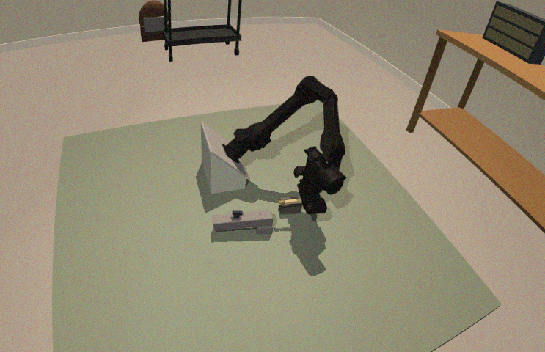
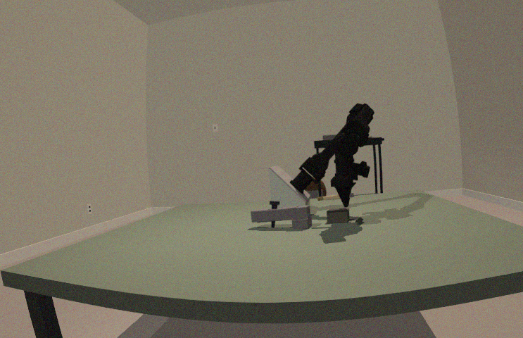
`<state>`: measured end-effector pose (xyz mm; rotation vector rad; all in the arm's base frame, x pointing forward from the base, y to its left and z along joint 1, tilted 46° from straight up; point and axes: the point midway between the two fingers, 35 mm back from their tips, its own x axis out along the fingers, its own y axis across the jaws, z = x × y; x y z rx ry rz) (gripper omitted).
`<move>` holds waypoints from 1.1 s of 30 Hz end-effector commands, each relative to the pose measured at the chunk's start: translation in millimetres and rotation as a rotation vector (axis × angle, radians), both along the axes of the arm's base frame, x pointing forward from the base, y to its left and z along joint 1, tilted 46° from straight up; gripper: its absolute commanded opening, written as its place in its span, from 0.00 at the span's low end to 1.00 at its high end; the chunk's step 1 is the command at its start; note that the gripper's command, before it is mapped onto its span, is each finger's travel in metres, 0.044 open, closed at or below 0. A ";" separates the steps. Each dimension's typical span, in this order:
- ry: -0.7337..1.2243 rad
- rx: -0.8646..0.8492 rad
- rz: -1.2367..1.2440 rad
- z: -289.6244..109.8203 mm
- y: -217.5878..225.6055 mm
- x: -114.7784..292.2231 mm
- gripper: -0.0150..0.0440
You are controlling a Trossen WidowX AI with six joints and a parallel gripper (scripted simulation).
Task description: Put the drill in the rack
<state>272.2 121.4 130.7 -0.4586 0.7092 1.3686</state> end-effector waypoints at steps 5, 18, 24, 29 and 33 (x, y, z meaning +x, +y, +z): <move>-0.009 0.000 -0.005 3.7 5.4 -12.4 0.25; -0.008 0.001 -0.005 9.2 13.9 -31.1 0.25; -0.008 0.001 -0.005 13.2 16.7 -39.1 0.25; -0.007 0.001 -0.005 13.4 18.9 -41.3 0.25; -0.008 0.002 -0.005 6.9 25.7 -40.5 0.25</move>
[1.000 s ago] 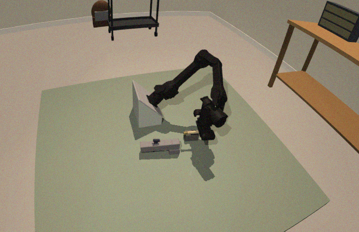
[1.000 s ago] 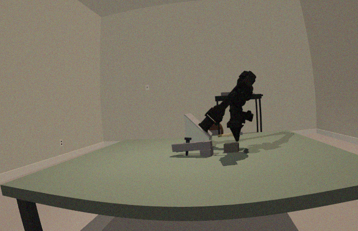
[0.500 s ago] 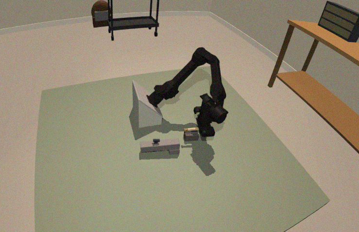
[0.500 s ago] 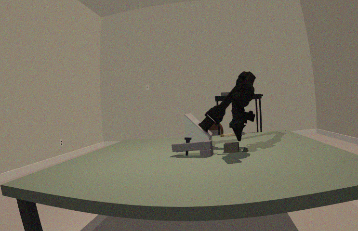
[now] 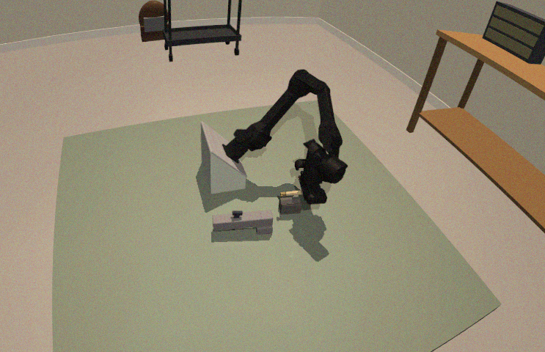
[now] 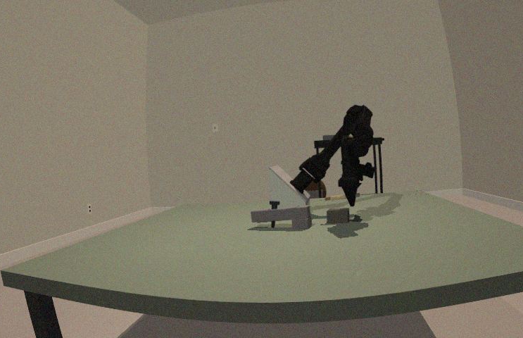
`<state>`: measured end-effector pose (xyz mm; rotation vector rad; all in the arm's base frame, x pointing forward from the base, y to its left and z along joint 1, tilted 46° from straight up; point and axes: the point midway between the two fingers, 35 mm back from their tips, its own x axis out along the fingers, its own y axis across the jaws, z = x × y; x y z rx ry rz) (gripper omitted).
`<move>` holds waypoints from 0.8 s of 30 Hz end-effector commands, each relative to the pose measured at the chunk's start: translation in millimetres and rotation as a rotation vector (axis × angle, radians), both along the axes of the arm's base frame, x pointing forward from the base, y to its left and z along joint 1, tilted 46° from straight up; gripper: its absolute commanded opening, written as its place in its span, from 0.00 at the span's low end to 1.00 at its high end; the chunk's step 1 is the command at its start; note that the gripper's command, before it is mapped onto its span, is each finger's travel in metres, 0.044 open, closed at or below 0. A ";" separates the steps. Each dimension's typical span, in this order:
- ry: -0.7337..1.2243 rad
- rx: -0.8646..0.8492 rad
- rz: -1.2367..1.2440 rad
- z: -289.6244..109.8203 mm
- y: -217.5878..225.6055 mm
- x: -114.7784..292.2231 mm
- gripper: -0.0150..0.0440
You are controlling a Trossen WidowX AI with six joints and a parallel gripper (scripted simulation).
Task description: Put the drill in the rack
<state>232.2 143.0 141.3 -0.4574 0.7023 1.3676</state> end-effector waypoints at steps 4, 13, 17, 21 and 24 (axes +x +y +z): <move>-0.003 -0.002 -0.004 -8.2 9.5 -0.5 0.25; -0.003 -0.002 -0.004 -13.3 15.5 -0.4 0.25; -0.003 -0.002 -0.004 -16.1 19.3 -0.2 0.25; -0.003 -0.001 -0.004 -19.5 23.5 0.0 0.25; -0.003 -0.001 -0.004 -21.9 26.3 0.2 0.25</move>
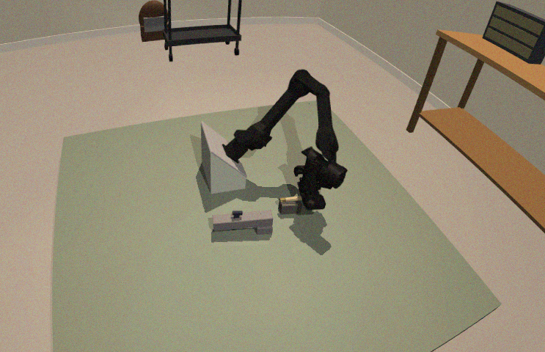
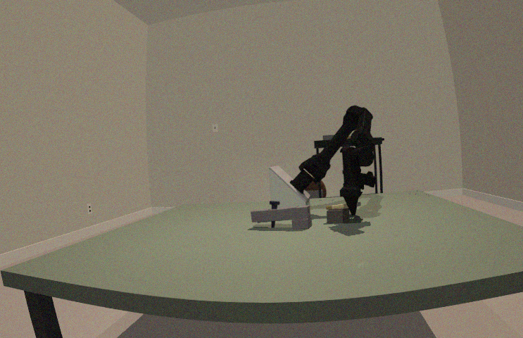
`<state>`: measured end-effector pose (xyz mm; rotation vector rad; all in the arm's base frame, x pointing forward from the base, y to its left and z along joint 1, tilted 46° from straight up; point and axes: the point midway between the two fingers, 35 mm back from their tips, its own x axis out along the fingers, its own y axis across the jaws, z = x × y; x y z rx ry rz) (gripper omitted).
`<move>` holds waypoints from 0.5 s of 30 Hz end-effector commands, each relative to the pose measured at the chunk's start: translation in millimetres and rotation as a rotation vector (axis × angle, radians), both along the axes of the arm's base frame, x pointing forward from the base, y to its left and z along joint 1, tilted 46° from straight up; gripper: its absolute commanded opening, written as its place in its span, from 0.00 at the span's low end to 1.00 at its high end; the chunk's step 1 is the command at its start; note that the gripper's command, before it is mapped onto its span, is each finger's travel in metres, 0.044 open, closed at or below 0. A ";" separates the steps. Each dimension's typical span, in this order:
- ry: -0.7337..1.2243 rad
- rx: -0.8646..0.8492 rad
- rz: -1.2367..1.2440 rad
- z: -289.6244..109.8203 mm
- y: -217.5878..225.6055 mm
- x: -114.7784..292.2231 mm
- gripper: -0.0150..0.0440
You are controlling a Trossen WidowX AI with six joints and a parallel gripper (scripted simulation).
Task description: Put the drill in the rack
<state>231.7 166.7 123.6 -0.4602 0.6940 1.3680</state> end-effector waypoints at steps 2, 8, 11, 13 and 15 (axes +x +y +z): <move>0.004 -0.004 -0.006 -5.8 4.3 0.8 0.25; -0.003 -0.002 -0.002 -5.2 5.7 1.0 0.30; -0.003 -0.002 -0.002 -5.2 5.7 1.0 0.43; -0.003 -0.002 -0.002 -5.2 5.7 1.0 0.52; -0.003 -0.002 -0.002 -5.2 5.7 1.0 0.61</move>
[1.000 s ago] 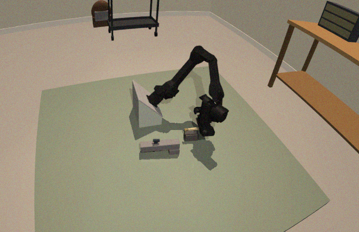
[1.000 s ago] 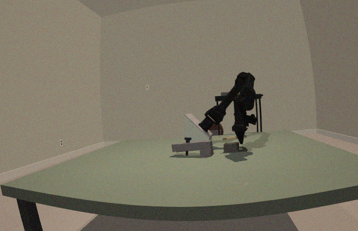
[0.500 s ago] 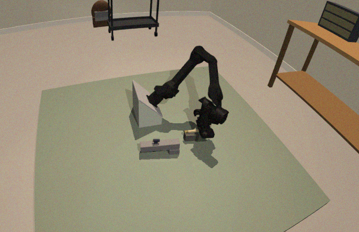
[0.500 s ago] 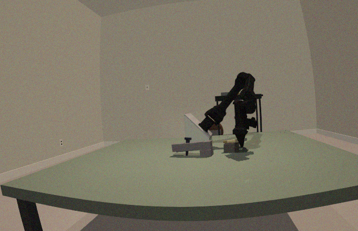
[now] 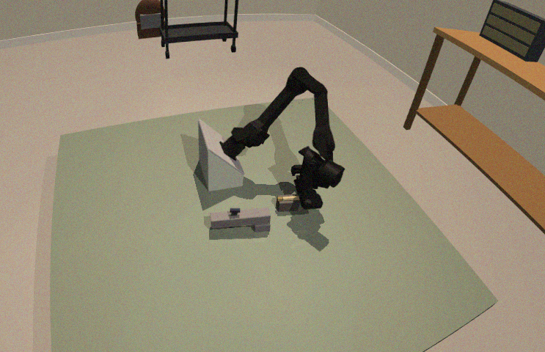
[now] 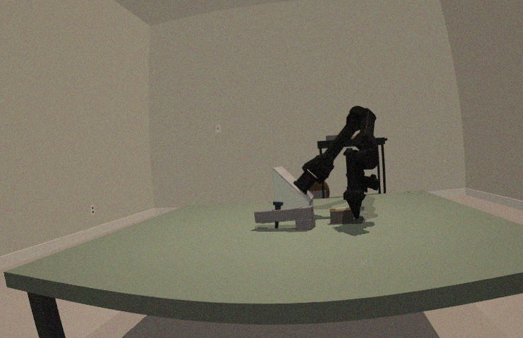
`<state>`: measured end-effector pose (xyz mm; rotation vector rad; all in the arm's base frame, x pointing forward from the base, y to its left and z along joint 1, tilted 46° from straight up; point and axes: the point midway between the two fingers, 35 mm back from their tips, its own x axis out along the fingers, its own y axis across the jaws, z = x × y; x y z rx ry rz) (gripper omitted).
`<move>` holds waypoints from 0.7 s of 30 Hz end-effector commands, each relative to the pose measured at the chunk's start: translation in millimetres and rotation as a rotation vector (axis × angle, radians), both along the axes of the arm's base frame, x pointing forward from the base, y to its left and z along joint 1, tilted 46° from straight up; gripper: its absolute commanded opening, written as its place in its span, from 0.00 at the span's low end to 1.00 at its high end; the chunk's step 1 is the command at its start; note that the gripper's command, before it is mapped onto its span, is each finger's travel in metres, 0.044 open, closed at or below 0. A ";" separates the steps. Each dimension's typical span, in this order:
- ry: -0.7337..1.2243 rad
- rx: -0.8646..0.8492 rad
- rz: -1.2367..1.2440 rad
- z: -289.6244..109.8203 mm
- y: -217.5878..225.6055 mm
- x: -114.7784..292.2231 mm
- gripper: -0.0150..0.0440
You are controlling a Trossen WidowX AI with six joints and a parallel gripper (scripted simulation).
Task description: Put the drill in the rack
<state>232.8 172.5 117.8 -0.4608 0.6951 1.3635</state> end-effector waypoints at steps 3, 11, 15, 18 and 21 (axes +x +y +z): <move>-0.002 0.000 0.002 0.6 -0.1 -0.1 0.74; 0.000 -0.001 0.001 4.6 -4.6 -0.2 1.00; 0.005 -0.004 -0.002 16.0 -19.4 -2.5 1.00; 0.005 -0.004 -0.002 22.0 -27.5 -2.9 1.00; 0.005 -0.005 -0.002 29.0 -35.4 -3.1 1.00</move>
